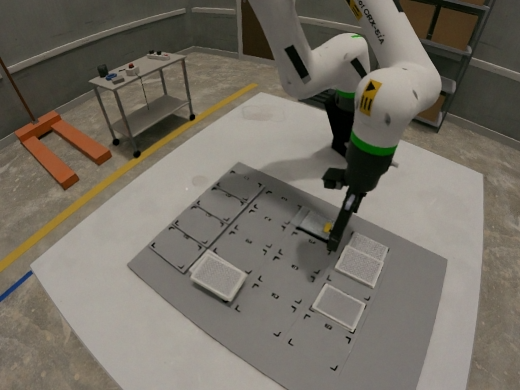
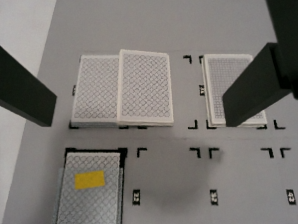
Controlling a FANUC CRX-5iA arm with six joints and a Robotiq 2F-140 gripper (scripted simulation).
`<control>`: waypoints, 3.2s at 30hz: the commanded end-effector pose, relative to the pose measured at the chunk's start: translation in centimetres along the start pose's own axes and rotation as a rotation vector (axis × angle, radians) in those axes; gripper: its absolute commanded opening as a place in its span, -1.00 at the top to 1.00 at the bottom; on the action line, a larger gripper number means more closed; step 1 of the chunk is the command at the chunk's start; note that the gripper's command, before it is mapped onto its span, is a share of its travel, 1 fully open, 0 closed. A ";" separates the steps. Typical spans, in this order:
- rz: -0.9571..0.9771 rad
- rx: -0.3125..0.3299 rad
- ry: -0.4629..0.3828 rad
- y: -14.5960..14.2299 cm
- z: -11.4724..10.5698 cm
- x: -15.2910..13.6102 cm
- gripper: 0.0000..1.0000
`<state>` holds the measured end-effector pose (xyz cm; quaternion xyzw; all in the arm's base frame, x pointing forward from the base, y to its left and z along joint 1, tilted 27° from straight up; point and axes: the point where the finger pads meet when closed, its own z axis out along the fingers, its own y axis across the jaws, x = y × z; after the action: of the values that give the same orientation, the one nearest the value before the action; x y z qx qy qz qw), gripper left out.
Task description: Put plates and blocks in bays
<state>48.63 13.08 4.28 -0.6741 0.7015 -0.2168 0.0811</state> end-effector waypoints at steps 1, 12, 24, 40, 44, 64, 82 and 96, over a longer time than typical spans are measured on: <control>0.000 0.000 0.000 -0.5 0.0 -0.7 -1.00; 0.000 0.000 0.000 -2.9 0.0 -4.4 -1.00; 0.000 0.000 0.000 -2.9 0.0 -4.4 -1.00; 0.000 0.000 0.000 -2.9 0.0 -4.4 -1.00; 0.000 0.000 0.000 -2.9 0.0 -4.4 -1.00; 0.000 0.000 0.000 -4.5 0.0 -4.4 -1.00; 0.000 0.001 0.000 -10.9 0.0 -4.4 -1.00; 0.000 0.001 0.000 -13.6 0.0 -4.4 -1.00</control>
<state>61.29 17.34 9.05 -0.6739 0.7017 -0.2168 0.0806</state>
